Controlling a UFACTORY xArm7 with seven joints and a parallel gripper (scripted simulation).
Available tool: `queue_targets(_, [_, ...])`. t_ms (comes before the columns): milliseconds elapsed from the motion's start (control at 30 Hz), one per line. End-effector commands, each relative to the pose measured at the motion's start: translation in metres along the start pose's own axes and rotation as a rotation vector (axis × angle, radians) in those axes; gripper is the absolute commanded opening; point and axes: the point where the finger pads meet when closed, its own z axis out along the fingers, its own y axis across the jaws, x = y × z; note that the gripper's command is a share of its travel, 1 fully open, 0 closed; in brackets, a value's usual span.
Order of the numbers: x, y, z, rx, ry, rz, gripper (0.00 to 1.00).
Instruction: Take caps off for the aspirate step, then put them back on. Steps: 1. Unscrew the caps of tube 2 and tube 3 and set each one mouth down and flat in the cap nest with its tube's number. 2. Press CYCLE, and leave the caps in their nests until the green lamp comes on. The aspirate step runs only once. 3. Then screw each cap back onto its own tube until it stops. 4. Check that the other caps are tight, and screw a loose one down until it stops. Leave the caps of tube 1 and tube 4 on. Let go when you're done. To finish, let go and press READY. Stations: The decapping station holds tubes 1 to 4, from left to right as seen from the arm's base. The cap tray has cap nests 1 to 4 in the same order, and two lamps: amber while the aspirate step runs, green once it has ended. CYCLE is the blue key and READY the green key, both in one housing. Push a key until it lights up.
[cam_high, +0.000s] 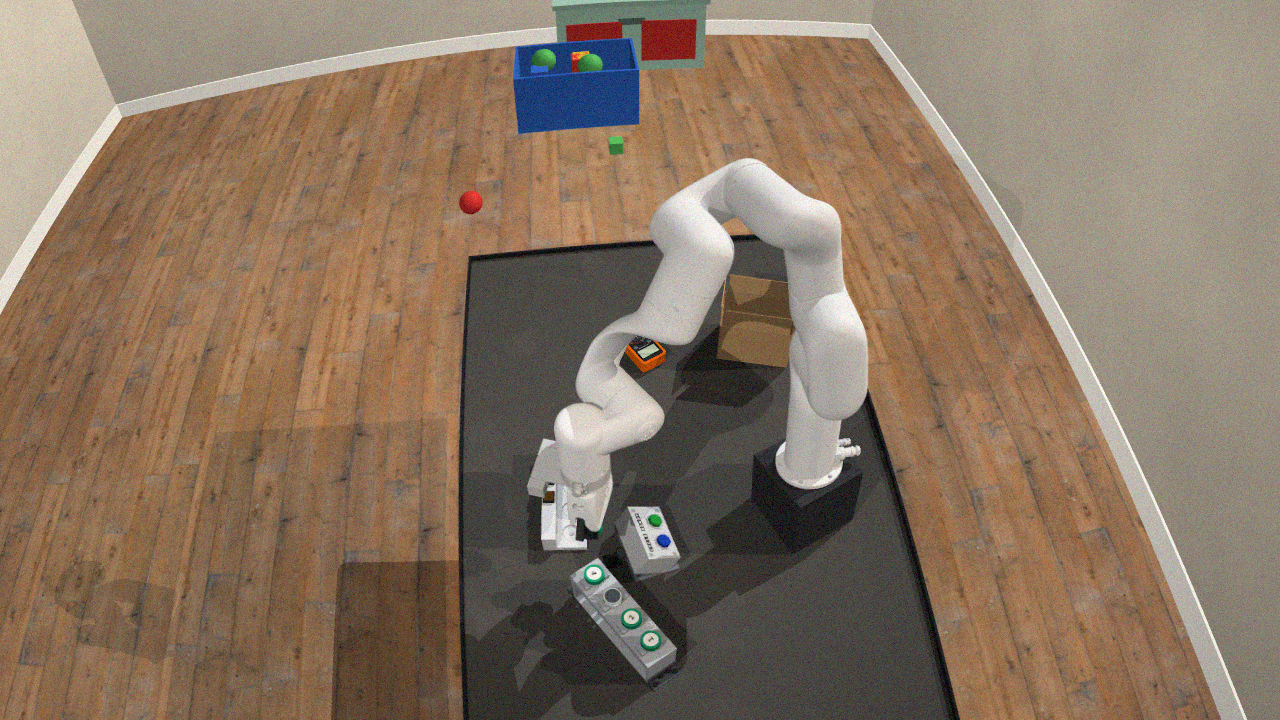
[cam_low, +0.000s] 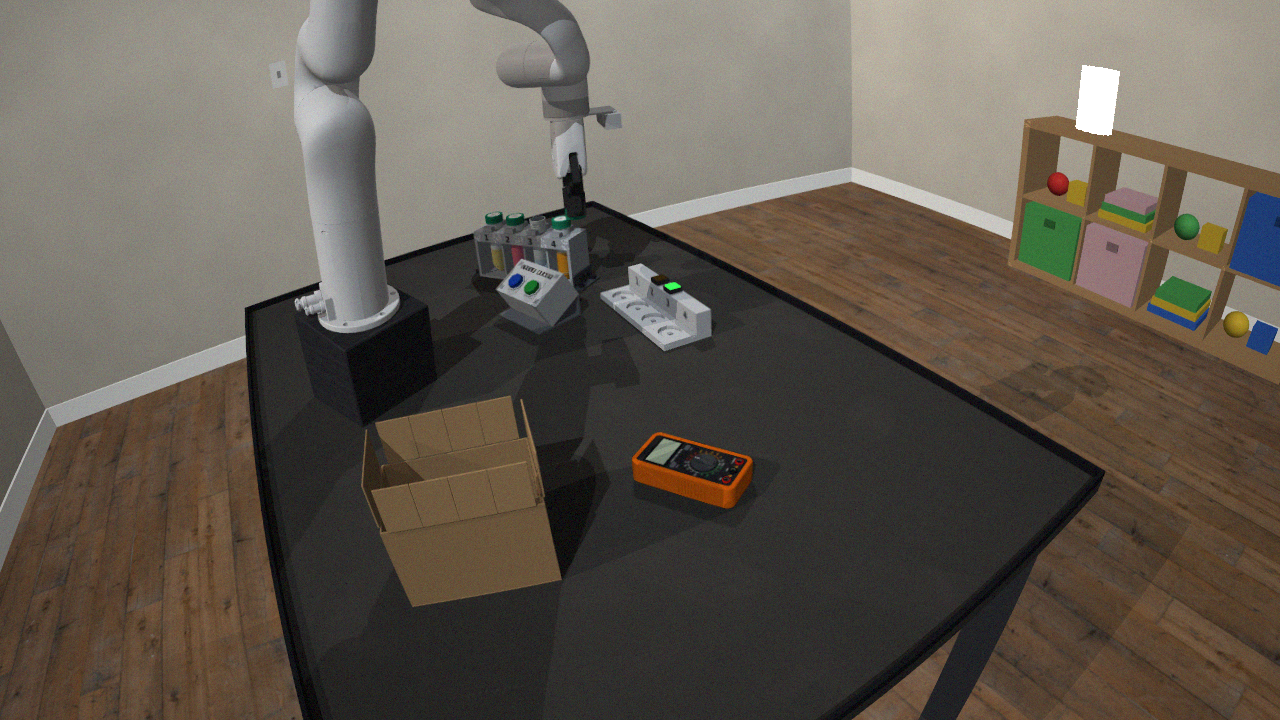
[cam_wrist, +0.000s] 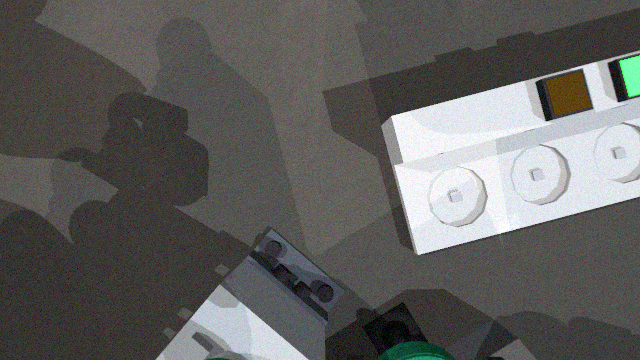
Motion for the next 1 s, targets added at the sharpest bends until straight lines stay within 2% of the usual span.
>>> queue_targets(0, [-0.015,-0.032,-0.001,-0.004,0.008,0.003,0.0])
queue_targets(100, [-0.019,-0.038,-0.001,-0.004,0.007,0.003,0.0])
queue_targets(467, [-0.059,-0.107,0.0,-0.003,0.007,0.003,0.0])
queue_targets(767, [-0.059,-0.107,0.0,-0.003,0.007,0.003,0.0])
queue_targets(967, [-0.059,-0.107,0.018,-0.003,0.007,0.003,0.0])
